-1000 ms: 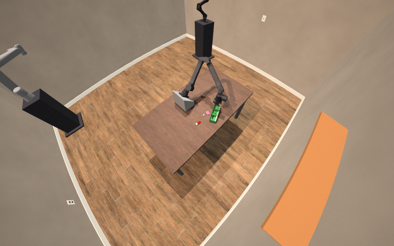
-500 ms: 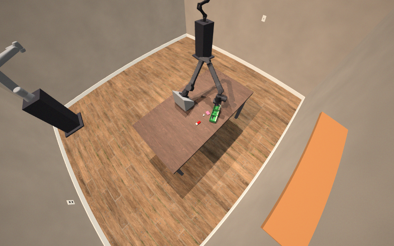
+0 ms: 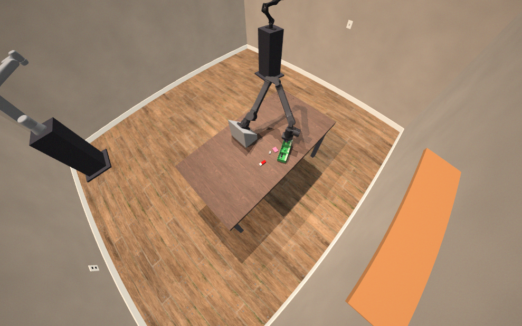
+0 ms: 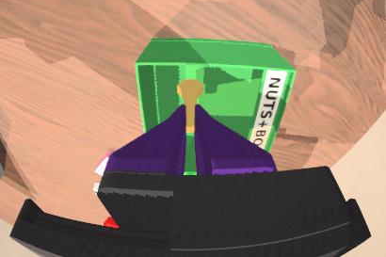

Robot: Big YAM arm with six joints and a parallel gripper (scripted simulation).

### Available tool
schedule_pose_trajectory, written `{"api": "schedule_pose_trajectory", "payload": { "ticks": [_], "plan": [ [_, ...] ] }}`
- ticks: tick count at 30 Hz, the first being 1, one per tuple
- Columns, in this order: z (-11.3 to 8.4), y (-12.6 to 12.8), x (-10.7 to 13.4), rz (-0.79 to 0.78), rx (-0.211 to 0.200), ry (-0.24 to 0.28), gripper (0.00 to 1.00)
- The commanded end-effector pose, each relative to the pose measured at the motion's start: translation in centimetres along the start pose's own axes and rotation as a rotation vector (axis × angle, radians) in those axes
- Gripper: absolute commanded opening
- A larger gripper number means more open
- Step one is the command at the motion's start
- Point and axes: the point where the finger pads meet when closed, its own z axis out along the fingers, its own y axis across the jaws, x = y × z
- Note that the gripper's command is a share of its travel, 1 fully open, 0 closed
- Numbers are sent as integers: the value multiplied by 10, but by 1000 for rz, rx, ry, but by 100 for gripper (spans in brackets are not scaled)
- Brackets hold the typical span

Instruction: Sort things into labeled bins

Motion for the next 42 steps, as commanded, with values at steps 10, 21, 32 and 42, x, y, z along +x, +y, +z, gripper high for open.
{"api": "schedule_pose_trajectory", "payload": {
  "ticks": [10,21,32,42],
  "plan": [
    [15,-11,-6,-7,22,1,0],
    [7,-14,-3,-5,32,4,28],
    [7,-14,-3,-5,32,4,28],
    [-10,-24,-4,-16,59,11,28]
  ]
}}
